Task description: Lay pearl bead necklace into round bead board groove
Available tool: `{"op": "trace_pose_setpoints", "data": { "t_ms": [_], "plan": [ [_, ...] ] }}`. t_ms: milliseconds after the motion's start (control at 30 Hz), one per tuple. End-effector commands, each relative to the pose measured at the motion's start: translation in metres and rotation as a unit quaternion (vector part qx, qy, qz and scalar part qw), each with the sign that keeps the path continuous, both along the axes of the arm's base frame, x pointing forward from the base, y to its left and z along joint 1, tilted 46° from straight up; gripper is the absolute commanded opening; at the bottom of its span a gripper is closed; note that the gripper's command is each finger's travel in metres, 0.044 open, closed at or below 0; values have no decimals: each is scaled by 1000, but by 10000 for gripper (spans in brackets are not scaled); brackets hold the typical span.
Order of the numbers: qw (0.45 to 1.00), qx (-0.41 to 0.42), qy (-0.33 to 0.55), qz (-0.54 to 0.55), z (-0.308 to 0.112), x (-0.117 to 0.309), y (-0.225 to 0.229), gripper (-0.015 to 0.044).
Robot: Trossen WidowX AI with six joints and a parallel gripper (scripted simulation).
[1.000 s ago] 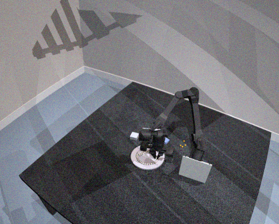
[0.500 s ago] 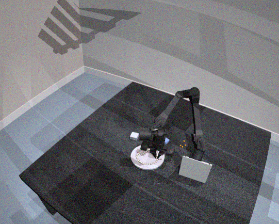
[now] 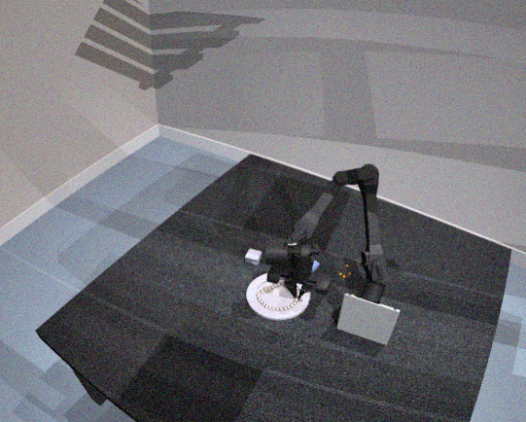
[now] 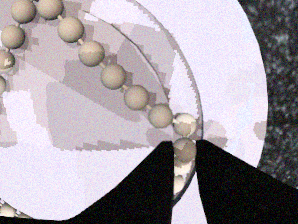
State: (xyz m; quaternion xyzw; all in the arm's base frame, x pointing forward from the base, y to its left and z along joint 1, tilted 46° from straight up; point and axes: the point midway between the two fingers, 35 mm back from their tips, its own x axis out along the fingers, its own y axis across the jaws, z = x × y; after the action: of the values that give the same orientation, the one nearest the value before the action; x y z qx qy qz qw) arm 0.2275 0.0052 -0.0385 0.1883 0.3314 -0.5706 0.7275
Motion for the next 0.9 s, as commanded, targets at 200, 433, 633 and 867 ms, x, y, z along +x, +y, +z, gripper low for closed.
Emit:
{"op": "trace_pose_setpoints", "data": {
  "t_ms": [200, 433, 633, 867],
  "plan": [
    [1000, -2, 3, -1, -5, -1, -6, 0],
    [1000, 2, 0, -1, -4, 1, -3, 184],
    [1000, 2, 0, -1, -4, 0, -3, 341],
    [1000, -2, 3, -1, 0, -2, 0, 440]
  ]
}}
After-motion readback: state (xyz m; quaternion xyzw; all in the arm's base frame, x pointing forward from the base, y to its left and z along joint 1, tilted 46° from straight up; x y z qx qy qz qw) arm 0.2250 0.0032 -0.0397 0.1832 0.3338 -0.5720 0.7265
